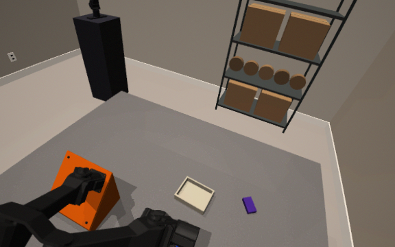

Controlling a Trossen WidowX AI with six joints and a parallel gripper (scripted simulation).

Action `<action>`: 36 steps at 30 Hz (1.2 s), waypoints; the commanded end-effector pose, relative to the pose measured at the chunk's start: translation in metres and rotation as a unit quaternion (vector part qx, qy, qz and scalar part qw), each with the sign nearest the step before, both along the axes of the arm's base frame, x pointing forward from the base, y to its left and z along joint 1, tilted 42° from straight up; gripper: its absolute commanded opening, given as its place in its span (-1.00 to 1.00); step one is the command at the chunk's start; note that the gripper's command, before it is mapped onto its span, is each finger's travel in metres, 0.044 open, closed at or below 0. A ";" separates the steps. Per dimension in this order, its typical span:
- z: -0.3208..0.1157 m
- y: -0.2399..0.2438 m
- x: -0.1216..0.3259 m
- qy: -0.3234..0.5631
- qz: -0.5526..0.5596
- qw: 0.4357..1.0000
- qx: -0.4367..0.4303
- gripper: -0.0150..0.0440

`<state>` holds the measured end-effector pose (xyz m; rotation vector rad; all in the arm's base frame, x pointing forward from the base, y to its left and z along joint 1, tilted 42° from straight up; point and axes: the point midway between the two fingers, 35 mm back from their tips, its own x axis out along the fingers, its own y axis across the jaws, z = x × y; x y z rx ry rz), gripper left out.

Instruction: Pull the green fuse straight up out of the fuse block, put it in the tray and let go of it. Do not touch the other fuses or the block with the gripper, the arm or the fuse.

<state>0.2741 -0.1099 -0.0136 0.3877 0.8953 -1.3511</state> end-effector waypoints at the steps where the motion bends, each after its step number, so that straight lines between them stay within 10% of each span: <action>1: -0.002 -0.002 -0.001 0.003 0.002 1.000 -0.002 -0.26; 36: 0.006 0.006 0.001 0.001 0.001 1.000 0.000 -0.49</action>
